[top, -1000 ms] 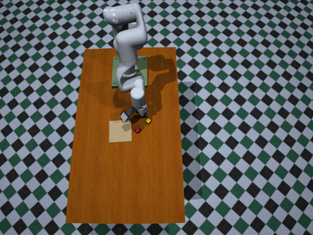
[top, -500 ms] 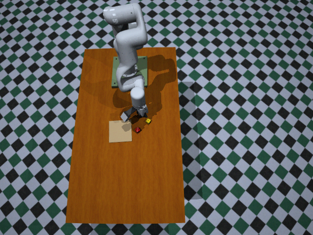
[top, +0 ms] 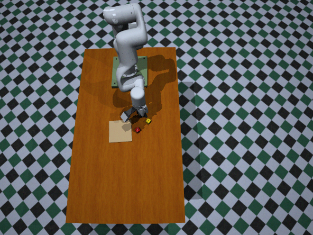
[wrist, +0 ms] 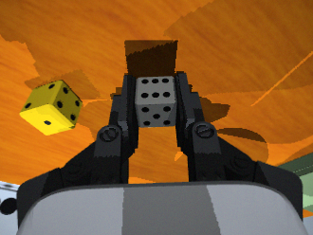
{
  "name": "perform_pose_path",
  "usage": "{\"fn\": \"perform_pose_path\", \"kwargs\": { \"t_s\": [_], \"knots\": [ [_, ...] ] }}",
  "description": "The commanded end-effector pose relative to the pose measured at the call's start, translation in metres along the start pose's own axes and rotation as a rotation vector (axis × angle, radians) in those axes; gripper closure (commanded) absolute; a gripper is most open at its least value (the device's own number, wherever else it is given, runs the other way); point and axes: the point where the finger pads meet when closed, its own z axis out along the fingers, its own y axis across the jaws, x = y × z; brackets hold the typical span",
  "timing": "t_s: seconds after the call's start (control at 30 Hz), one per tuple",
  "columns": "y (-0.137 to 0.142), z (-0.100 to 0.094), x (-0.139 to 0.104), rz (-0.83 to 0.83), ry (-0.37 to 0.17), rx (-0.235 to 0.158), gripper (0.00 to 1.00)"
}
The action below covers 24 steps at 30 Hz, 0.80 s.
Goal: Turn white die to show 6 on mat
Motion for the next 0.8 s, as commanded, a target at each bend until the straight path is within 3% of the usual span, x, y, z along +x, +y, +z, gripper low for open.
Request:
{"fn": "perform_pose_path", "kwargs": {
  "t_s": [0.0,0.3,0.53,0.6,0.77],
  "knots": [
    [-0.001,-0.001,0.0,0.0,0.001,0.003,0.79],
    [-0.001,-0.011,0.0,0.0,0.001,0.003,0.79],
    [-0.001,-0.057,0.001,0.0,0.001,0.003,0.79],
    [-0.001,-0.057,0.001,0.0,0.001,0.003,0.79],
    [-0.001,-0.089,0.001,0.0,0.001,0.003,0.79]
  ]
}}
